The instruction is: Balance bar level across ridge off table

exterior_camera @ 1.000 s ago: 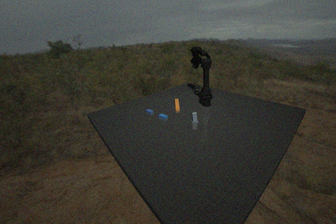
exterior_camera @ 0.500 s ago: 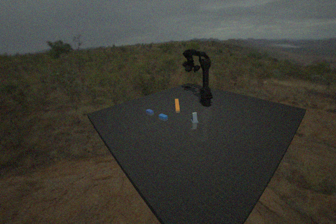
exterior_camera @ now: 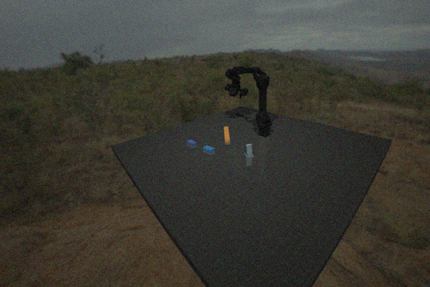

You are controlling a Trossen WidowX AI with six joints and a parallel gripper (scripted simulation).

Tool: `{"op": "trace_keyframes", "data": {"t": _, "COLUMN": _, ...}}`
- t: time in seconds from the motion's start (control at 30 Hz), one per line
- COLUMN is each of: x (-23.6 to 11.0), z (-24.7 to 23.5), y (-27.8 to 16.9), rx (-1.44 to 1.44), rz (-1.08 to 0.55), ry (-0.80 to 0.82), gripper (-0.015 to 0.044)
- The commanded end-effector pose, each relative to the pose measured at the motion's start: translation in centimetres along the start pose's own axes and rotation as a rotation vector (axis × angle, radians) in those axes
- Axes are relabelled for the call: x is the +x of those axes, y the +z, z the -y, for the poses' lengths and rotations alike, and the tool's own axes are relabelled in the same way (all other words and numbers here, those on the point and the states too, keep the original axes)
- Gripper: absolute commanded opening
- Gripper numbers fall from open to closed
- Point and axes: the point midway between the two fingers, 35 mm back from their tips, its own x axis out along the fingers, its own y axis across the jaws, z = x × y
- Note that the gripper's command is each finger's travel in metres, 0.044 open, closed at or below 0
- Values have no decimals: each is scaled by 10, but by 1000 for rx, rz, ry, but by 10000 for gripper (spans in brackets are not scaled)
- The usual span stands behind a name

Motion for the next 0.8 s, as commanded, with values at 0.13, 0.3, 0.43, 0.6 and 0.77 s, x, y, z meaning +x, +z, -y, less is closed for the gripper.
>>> {"op": "trace_keyframes", "data": {"t": 0.13, "x": -3, "z": 8, "y": 51, "rx": -65, "rz": 91, "ry": -17, "gripper": 315}}
{"op": "trace_keyframes", "data": {"t": 0.3, "x": -6, "z": 10, "y": 82, "rx": -109, "rz": 144, "ry": -24, "gripper": 315}}
{"op": "trace_keyframes", "data": {"t": 0.43, "x": -9, "z": 10, "y": 106, "rx": -143, "rz": 184, "ry": -27, "gripper": 315}}
{"op": "trace_keyframes", "data": {"t": 0.6, "x": -14, "z": 7, "y": 134, "rx": -183, "rz": 231, "ry": -29, "gripper": 315}}
{"op": "trace_keyframes", "data": {"t": 0.77, "x": -19, "z": 2, "y": 161, "rx": -223, "rz": 277, "ry": -27, "gripper": 315}}
